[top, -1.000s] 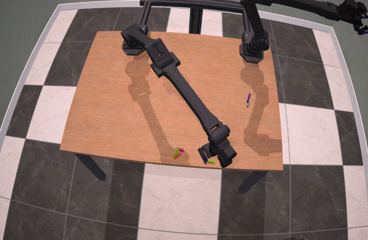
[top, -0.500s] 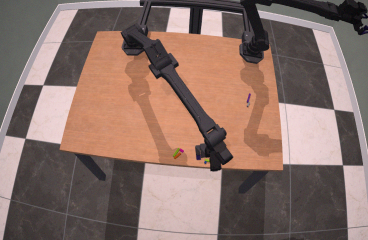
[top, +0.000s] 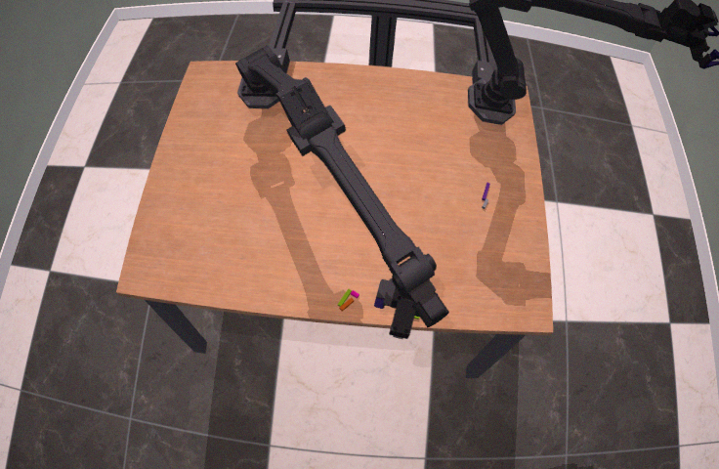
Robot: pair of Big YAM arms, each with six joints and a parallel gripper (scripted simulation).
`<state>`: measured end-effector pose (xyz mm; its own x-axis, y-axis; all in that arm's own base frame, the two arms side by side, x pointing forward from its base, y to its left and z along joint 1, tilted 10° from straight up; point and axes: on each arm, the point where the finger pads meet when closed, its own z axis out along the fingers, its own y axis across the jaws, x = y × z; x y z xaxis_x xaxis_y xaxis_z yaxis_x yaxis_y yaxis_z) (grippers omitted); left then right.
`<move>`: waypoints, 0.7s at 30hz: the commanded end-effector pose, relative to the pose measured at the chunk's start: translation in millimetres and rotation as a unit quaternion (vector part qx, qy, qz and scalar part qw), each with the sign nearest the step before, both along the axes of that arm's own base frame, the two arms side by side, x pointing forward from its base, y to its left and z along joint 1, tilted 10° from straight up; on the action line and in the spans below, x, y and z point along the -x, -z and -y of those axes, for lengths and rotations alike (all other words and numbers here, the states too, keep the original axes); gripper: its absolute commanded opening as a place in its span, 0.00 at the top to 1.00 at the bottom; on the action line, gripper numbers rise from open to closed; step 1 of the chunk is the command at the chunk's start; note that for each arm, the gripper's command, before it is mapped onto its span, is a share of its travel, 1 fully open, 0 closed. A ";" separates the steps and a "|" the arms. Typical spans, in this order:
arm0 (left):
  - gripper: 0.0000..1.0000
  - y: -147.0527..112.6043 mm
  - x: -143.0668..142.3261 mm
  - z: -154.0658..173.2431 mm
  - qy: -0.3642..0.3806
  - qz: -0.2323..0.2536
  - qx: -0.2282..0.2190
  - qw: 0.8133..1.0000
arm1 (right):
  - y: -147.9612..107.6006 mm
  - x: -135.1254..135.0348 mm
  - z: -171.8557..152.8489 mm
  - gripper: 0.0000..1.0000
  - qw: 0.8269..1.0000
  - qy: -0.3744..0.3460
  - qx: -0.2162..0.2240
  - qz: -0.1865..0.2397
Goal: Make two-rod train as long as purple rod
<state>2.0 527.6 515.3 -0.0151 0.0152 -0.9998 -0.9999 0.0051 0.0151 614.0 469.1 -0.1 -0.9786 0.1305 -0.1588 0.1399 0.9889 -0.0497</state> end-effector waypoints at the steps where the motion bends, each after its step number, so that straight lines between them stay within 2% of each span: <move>1: 0.00 -15.6 7.3 5.6 -0.008 0.008 -0.022 1.000 | -57.8 -19.6 -7.0 0.00 0.996 0.069 -0.040 0.037; 4: 0.00 -15.6 7.3 5.6 -0.008 0.008 -0.022 1.000 | -58.2 -20.4 -6.2 0.00 0.993 0.103 -0.046 0.039; 14: 0.00 -15.6 7.3 5.6 -0.008 0.008 -0.022 1.000 | -54.9 -21.4 -4.3 0.00 0.990 0.130 -0.049 0.038; 15: 0.00 -15.6 7.3 5.6 -0.008 0.008 -0.022 1.000 | -54.9 -21.4 -4.4 0.77 0.990 0.130 -0.049 0.038; 21: 0.00 -15.6 7.3 5.6 -0.008 0.008 -0.022 1.000 | -55.0 -21.4 -4.4 0.77 0.990 0.130 -0.049 0.038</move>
<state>2.0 527.6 515.3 -0.0151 0.0152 -0.9998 -0.9999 0.0051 0.0151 622.1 466.6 11.2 -0.9122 0.3711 -0.1736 0.3761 0.9266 0.0044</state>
